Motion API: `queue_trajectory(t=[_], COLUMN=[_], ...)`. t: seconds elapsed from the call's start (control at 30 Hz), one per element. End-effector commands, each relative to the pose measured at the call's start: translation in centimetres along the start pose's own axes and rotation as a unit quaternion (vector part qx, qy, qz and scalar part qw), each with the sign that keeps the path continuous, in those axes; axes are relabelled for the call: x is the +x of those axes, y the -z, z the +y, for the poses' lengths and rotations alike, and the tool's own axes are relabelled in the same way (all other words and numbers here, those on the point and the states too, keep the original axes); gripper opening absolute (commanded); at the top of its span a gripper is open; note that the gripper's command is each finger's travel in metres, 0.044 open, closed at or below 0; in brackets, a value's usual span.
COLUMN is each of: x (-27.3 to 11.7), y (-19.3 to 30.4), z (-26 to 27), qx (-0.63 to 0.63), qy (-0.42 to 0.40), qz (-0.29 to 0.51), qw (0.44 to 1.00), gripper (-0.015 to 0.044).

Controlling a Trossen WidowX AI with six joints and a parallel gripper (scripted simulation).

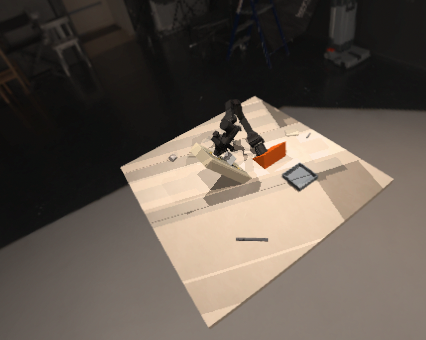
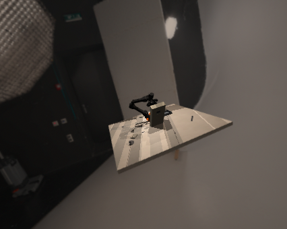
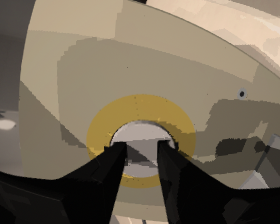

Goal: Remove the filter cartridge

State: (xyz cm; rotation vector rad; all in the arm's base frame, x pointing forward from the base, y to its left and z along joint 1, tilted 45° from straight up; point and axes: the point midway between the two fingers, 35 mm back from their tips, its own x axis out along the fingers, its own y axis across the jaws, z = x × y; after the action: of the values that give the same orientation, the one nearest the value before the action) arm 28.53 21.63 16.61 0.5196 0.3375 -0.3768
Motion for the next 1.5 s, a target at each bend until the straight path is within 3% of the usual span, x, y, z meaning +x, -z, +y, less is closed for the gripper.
queue_trajectory(t=[0.0,0.37,1.33,1.47], x=[-2.1,-6.4,-5.4,-5.4], y=[0.8,0.3,2.0,2.0], z=[0.1,-0.1,-7.6,-7.0], qx=[-0.011,-0.035,-0.036,-0.042], qy=[-0.006,-0.010,-0.010,-0.005], qz=[0.011,0.005,0.005,0.007], qw=[1.000,0.999,0.999,0.999], gripper=[0.0000,0.0000,0.0000,0.0105])
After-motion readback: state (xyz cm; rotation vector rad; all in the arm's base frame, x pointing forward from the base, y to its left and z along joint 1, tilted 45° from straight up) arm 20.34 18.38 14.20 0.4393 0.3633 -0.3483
